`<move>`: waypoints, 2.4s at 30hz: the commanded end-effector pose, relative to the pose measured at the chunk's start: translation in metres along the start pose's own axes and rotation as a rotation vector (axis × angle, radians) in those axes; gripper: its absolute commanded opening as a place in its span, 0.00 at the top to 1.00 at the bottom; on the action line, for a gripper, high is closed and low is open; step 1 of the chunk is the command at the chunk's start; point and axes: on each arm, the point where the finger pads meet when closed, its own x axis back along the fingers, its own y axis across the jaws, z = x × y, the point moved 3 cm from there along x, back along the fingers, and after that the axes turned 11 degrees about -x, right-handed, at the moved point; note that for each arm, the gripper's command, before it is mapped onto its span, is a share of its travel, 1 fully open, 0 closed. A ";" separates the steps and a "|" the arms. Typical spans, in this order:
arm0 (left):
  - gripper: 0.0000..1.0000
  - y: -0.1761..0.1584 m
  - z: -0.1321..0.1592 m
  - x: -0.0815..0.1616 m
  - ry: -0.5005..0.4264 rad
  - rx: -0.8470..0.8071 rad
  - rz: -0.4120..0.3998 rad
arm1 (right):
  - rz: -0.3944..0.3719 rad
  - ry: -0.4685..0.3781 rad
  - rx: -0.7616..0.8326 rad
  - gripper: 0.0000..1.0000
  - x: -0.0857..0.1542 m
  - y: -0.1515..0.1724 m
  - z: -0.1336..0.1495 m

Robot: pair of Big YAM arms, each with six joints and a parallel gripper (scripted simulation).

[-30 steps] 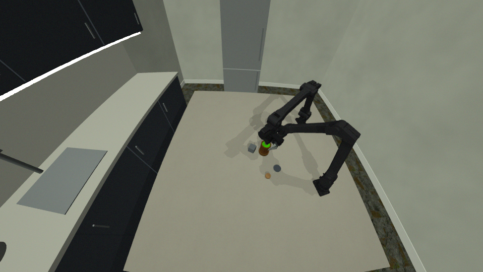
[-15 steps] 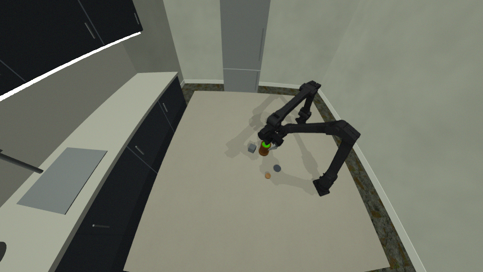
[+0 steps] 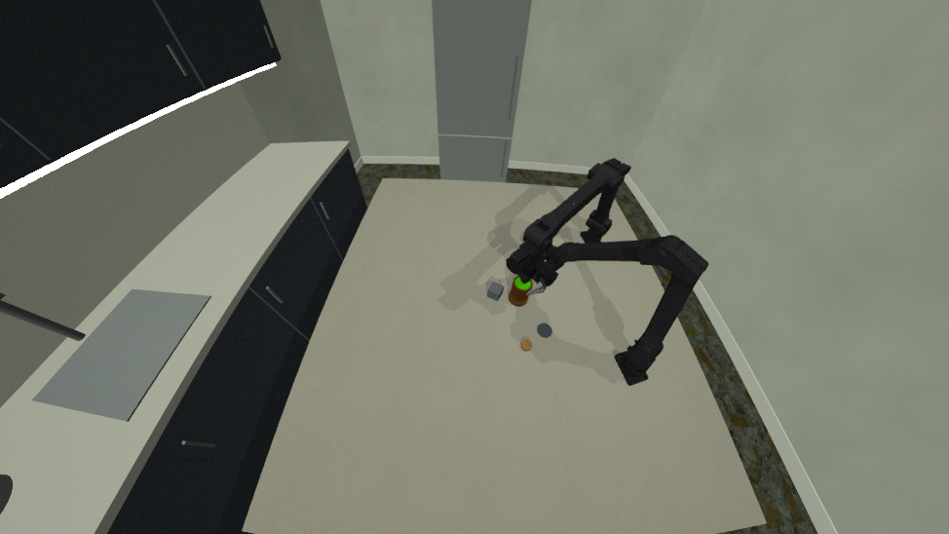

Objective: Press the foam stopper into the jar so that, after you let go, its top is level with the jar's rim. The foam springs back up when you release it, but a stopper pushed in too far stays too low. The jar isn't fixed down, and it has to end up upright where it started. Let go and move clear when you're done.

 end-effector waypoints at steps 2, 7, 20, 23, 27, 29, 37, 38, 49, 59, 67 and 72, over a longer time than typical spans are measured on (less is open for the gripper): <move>0.36 -0.001 0.011 0.006 0.011 0.048 -0.015 | 0.077 -0.011 -0.013 1.00 0.049 -0.015 0.005; 0.36 -0.001 0.011 0.006 0.011 0.048 -0.015 | 0.081 -0.012 -0.013 1.00 0.056 -0.014 0.005; 0.36 -0.001 0.011 0.006 0.011 0.048 -0.015 | 0.080 -0.012 -0.015 1.00 0.068 -0.016 0.004; 0.36 -0.001 0.011 0.006 0.011 0.048 -0.015 | 0.068 -0.010 -0.007 1.00 0.062 -0.010 0.002; 0.36 -0.001 0.011 0.006 0.011 0.048 -0.015 | 0.095 -0.014 -0.016 1.00 0.077 -0.014 0.005; 0.36 -0.001 0.011 0.006 0.011 0.048 -0.015 | 0.096 -0.014 -0.016 1.00 0.078 -0.014 0.005; 0.36 -0.001 0.011 0.006 0.011 0.048 -0.015 | 0.096 -0.015 -0.017 1.00 0.076 -0.015 0.005; 0.36 -0.001 0.011 0.006 0.011 0.048 -0.015 | 0.096 -0.015 -0.017 1.00 0.076 -0.015 0.005; 0.36 -0.001 0.011 0.006 0.011 0.048 -0.015 | 0.095 -0.015 -0.019 1.00 0.072 -0.016 0.004; 0.36 -0.001 0.011 0.006 0.011 0.048 -0.015 | 0.105 -0.017 -0.020 1.00 0.092 -0.012 0.005; 0.36 -0.001 0.011 0.006 0.011 0.048 -0.015 | 0.101 -0.016 -0.020 1.00 0.117 -0.011 0.005; 0.36 -0.001 0.011 0.006 0.011 0.048 -0.015 | 0.063 -0.010 -0.020 1.00 0.101 -0.011 0.005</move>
